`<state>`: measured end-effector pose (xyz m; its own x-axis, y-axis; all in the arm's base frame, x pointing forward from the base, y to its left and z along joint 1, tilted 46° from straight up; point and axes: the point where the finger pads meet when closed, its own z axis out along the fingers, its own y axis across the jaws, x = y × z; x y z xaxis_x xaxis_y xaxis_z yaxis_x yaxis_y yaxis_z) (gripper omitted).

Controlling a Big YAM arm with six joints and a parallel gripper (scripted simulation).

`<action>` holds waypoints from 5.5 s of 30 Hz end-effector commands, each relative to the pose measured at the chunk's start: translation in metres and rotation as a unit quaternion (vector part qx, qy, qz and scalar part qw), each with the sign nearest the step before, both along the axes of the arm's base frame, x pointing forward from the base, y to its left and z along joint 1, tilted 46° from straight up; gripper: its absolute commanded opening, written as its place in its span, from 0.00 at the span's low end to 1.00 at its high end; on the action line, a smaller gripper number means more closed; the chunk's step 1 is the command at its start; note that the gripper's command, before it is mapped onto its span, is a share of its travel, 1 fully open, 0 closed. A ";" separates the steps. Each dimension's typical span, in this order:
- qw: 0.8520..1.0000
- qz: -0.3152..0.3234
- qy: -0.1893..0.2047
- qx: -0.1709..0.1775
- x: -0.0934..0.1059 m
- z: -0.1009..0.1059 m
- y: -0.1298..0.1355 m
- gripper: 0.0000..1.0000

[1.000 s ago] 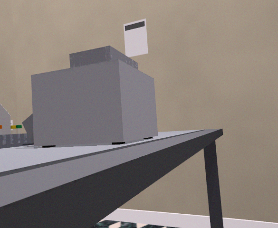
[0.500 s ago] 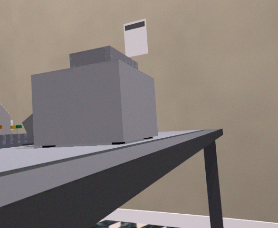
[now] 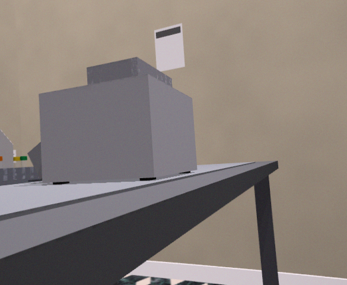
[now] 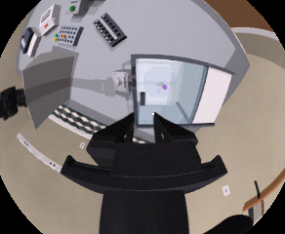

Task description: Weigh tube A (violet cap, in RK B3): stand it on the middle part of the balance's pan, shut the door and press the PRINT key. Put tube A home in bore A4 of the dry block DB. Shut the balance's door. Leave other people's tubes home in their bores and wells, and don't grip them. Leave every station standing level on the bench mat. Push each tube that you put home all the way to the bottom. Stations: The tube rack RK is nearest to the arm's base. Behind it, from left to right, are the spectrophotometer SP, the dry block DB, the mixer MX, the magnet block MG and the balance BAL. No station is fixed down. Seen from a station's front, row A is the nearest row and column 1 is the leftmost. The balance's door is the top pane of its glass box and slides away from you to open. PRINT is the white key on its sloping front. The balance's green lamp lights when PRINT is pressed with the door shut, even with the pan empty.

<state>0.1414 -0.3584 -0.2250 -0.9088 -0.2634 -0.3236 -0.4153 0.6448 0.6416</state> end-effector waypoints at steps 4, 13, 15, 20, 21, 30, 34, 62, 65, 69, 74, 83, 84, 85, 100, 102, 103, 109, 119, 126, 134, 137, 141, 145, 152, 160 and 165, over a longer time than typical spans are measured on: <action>1.000 0.000 -0.005 -0.016 0.004 0.006 -0.017 0.30; 1.000 0.000 -0.005 -0.016 0.004 0.006 -0.017 0.30; 1.000 0.000 -0.005 -0.016 0.004 0.006 -0.017 0.30; 1.000 0.000 -0.005 -0.016 0.004 0.006 -0.017 0.30; 1.000 0.000 -0.005 -0.016 0.004 0.006 -0.017 0.30; 1.000 0.000 -0.005 -0.016 0.004 0.006 -0.017 0.30; 1.000 0.000 -0.005 -0.016 0.004 0.006 -0.017 0.30; 0.958 -0.202 0.203 -0.005 -0.008 -0.003 0.055 0.00; 0.941 -0.238 0.239 0.001 -0.011 -0.006 0.057 0.00; 0.921 -0.275 0.276 -0.001 -0.012 -0.006 0.071 0.00; 0.891 -0.317 0.326 0.012 -0.017 -0.013 0.078 0.00; 0.827 -0.397 0.398 0.008 -0.019 -0.012 0.103 0.00; 0.817 -0.406 0.409 0.009 -0.020 -0.013 0.104 0.00; 0.806 -0.416 0.421 0.012 -0.021 -0.014 0.105 0.00; 0.665 -0.519 0.536 0.027 -0.032 -0.025 0.145 0.00; 0.670 -0.532 0.518 0.015 -0.024 -0.030 0.118 0.00; 0.670 -0.532 0.518 0.015 -0.025 -0.027 0.119 0.00; 0.670 -0.524 0.525 0.023 -0.029 -0.023 0.129 0.00; 0.677 -0.585 0.446 -0.009 -0.037 -0.013 0.139 0.00; 0.685 -0.622 0.377 -0.040 -0.040 -0.008 0.145 0.00; 0.683 -0.658 0.308 -0.071 -0.046 0.000 0.155 0.00; 0.687 -0.656 0.304 -0.076 -0.045 0.001 0.153 0.00; 0.683 -0.658 0.309 -0.072 -0.051 0.006 0.163 0.00; 0.687 -0.654 0.309 -0.074 -0.050 0.008 0.167 0.00; 0.684 -0.655 0.313 -0.070 -0.050 0.005 0.164 0.00; 0.684 -0.655 0.313 -0.070 -0.050 0.005 0.164 0.00; 0.684 -0.655 0.313 -0.070 -0.050 0.005 0.164 0.00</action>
<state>0.0882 -0.1777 -0.2184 -0.3406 0.9150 0.2164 0.9088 0.2614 0.3251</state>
